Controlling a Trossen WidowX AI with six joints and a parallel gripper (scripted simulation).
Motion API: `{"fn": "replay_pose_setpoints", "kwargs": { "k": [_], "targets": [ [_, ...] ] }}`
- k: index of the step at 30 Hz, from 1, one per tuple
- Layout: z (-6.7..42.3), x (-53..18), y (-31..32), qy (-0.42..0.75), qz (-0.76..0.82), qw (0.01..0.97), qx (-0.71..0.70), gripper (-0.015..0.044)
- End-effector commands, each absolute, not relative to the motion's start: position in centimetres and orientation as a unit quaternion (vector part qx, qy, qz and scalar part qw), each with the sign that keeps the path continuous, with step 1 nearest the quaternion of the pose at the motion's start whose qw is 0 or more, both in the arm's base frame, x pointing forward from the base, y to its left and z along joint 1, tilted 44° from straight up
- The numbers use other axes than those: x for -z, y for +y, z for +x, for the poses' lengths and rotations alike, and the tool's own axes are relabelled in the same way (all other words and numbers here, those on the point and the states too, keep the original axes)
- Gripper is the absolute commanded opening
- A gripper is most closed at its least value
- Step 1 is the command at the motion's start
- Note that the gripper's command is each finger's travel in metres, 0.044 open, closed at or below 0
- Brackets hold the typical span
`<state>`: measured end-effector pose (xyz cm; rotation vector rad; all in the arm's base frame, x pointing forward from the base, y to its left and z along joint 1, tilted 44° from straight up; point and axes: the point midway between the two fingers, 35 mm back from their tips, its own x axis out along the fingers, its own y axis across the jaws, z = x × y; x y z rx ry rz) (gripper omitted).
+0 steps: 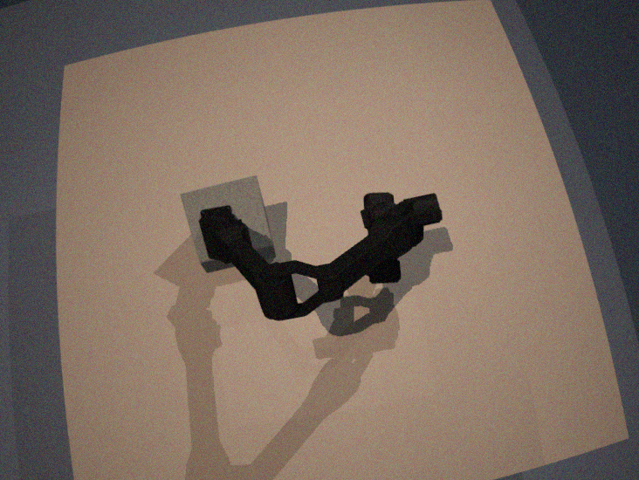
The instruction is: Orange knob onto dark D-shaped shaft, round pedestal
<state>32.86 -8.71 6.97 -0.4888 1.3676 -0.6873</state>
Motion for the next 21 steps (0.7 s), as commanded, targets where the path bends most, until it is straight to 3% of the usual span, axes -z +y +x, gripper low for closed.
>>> {"fn": "replay_pose_setpoints", "kwargs": {
  "k": [1,21],
  "targets": [
    [32.92,-6.99,-8.81,0.612,-0.221,0.694,0.308,0.0000],
    [32.81,-7.06,-8.51,0.641,-0.292,0.667,0.242,0.0000]
  ]
}}
